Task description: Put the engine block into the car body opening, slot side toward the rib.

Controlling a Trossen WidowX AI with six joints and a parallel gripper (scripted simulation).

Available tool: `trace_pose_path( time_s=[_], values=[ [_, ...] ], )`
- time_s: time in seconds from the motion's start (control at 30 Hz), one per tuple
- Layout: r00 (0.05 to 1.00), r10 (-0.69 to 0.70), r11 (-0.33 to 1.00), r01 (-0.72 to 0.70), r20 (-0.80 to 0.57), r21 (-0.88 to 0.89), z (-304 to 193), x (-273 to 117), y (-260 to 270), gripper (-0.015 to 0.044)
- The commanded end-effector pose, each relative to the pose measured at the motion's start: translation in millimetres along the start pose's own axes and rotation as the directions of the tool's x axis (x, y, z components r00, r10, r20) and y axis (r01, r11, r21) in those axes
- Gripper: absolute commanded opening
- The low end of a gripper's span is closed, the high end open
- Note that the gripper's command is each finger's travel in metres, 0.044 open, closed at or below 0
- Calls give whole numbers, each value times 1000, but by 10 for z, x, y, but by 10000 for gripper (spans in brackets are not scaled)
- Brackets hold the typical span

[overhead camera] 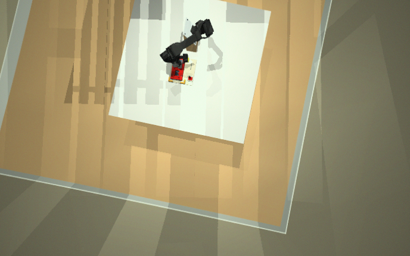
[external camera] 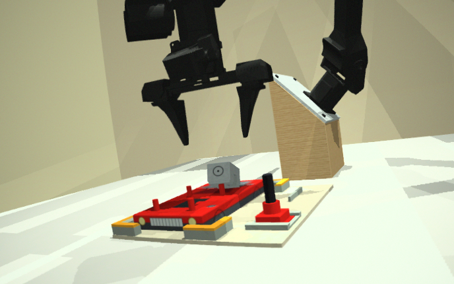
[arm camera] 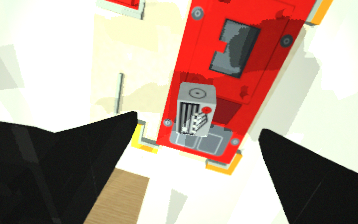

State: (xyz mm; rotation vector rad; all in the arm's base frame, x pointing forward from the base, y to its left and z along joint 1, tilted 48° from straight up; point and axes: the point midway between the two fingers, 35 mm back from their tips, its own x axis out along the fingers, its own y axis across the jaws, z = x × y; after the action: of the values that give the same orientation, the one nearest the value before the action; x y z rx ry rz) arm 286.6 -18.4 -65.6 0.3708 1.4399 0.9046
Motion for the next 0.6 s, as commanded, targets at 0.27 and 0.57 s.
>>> trace_pose_path(
  time_s=[0.27, 0.57],
  values=[
    [1000, 1, 1000, 0, 15, -9, -125, 125, 14, 440],
    [1000, 1, 1000, -1, 15, -9, -122, 252, 16, 440]
  ],
)
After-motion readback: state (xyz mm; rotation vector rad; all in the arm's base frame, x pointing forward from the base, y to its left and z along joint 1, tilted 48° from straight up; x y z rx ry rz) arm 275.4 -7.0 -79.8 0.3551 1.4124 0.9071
